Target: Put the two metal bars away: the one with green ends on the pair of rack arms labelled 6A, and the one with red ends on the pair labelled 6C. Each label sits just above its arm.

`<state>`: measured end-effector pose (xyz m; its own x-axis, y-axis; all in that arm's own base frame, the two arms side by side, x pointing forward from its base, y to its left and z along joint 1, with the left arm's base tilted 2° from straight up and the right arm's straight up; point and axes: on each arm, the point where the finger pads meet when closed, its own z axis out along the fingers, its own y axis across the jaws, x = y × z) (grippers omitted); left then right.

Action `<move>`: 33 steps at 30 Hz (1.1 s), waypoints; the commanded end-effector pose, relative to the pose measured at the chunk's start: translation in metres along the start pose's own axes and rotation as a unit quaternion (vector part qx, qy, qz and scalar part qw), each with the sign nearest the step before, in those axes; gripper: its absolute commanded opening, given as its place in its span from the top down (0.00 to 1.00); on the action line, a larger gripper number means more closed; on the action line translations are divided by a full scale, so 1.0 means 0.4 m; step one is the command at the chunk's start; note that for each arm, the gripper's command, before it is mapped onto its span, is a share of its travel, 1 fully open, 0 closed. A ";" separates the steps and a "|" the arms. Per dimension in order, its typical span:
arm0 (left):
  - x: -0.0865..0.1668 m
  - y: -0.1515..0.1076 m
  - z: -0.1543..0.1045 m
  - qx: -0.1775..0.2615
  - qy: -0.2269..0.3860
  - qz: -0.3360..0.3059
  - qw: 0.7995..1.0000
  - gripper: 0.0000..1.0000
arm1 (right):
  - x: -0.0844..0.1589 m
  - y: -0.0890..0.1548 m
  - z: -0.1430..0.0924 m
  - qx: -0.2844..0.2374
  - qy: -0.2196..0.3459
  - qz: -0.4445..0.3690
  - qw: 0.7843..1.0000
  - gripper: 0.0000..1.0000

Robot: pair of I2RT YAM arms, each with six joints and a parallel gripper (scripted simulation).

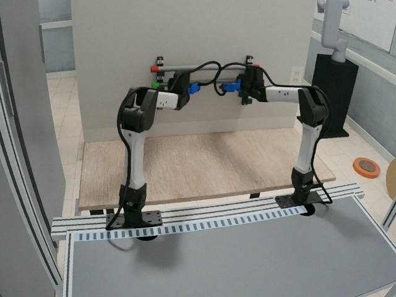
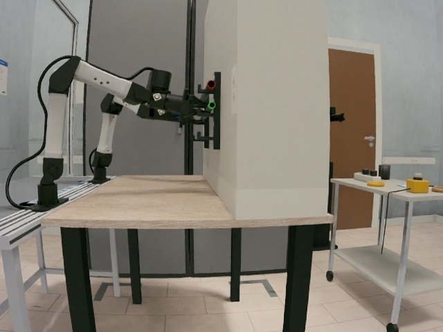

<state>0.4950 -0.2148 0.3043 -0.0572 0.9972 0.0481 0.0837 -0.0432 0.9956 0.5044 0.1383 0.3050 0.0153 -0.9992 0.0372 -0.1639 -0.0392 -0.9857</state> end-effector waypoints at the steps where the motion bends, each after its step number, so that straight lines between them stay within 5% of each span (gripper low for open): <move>1: -0.008 0.143 -0.030 -0.053 -0.021 -0.014 0.998 1.00 | 0.002 -0.182 -0.053 0.081 -0.007 0.018 0.997 1.00; 33: -0.007 0.188 -0.035 -0.053 -0.021 -0.014 0.998 1.00 | 0.002 -0.206 -0.057 0.081 -0.007 0.018 0.997 1.00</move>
<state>0.4946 -0.2169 0.3209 -0.0539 0.9972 0.0521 0.0923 -0.0470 0.9946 0.5044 0.1365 0.3204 0.0059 -0.9993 0.0366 -0.1589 -0.0371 -0.9866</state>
